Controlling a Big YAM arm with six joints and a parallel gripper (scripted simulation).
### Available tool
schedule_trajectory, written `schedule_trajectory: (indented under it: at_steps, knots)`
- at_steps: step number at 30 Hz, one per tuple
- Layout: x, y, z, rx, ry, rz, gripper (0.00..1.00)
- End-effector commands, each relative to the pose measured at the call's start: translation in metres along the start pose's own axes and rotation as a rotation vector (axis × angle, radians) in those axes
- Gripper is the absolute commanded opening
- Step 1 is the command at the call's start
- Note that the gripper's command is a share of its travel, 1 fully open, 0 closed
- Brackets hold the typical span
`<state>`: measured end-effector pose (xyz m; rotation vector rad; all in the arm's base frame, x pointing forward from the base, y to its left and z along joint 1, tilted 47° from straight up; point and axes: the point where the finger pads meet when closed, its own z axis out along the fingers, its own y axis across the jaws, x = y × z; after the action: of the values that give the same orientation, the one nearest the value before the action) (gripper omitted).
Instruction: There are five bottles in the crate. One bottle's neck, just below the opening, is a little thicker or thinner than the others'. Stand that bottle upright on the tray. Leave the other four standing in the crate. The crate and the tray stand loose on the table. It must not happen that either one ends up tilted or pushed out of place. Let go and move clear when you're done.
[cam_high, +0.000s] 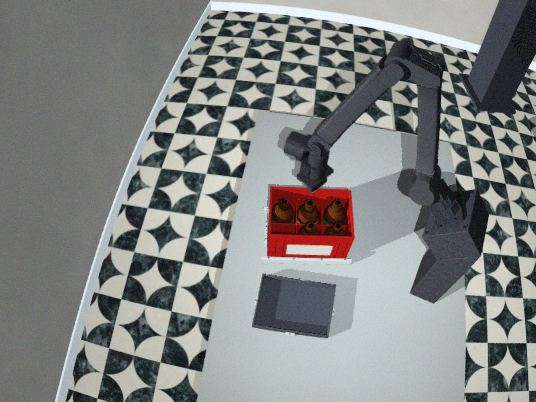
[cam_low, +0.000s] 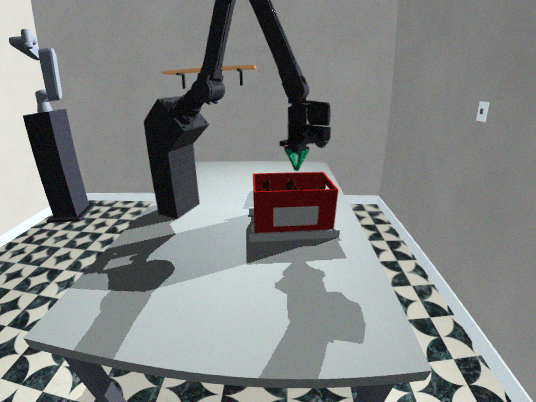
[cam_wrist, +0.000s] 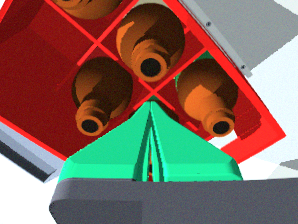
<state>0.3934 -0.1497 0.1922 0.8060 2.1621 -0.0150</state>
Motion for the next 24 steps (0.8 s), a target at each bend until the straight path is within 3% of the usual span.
schedule_trajectory:
  at_steps: [1, 2, 3, 24]
  knots:
    - [-0.0038, 0.0055, 0.0018, 0.001, 0.01, 0.007, 0.0]
    - [-0.0048, 0.0038, 0.0018, 0.004, 0.009, 0.01, 0.0]
    - [-0.0056, 0.0032, 0.0006, 0.004, 0.005, 0.009, 0.61]
    - [-0.0061, 0.0034, -0.0003, 0.003, 0.003, 0.008, 0.61]
